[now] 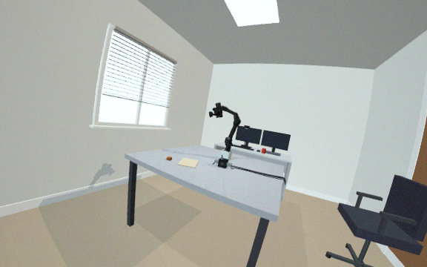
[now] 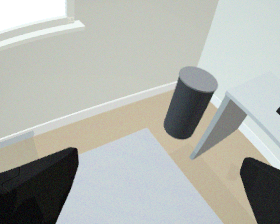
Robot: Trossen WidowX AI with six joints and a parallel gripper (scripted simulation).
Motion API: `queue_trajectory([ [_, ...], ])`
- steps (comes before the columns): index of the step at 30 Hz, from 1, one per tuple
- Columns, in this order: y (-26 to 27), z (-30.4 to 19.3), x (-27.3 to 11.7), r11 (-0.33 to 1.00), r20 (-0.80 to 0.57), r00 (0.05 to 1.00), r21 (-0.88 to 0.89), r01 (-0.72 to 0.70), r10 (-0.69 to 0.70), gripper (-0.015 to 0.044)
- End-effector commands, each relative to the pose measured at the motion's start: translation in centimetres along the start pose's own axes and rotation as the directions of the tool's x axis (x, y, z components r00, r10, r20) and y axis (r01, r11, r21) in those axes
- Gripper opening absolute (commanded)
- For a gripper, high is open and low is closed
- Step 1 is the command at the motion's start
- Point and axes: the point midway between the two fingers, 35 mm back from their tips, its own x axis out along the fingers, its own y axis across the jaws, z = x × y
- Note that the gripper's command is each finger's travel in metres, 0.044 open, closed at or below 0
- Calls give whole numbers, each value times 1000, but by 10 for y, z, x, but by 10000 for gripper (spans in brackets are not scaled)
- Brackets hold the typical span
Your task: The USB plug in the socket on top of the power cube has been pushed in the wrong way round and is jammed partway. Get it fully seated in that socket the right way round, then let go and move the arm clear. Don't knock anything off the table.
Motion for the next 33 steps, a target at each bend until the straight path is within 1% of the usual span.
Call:
queue_trajectory([
  [1, 72, -25, -8, 984, -54, 984, -37, -173, 171, 440],
  [4, 119, -44, -21, 957, -89, 957, -71, -283, 276, 440],
  [9, 188, -88, -50, 894, -199, 885, -71, -442, 421, 440],
  [11, 210, -107, -68, 841, -240, 847, -161, -517, 475, 440],
  [13, 222, -119, -77, 823, -269, 824, -154, -547, 498, 440],
  [18, 268, -180, -133, 731, -406, 704, -116, -672, 583, 440],
  [24, 298, -257, -197, 668, -571, 576, -62, -741, 585, 440],
  [25, 299, -270, -207, 650, -596, 557, -77, -756, 578, 440],
  [30, 298, -323, -247, 596, -688, 492, -106, -796, 534, 440],
  [33, 289, -369, -281, 572, -760, 440, -110, -813, 478, 440],
])
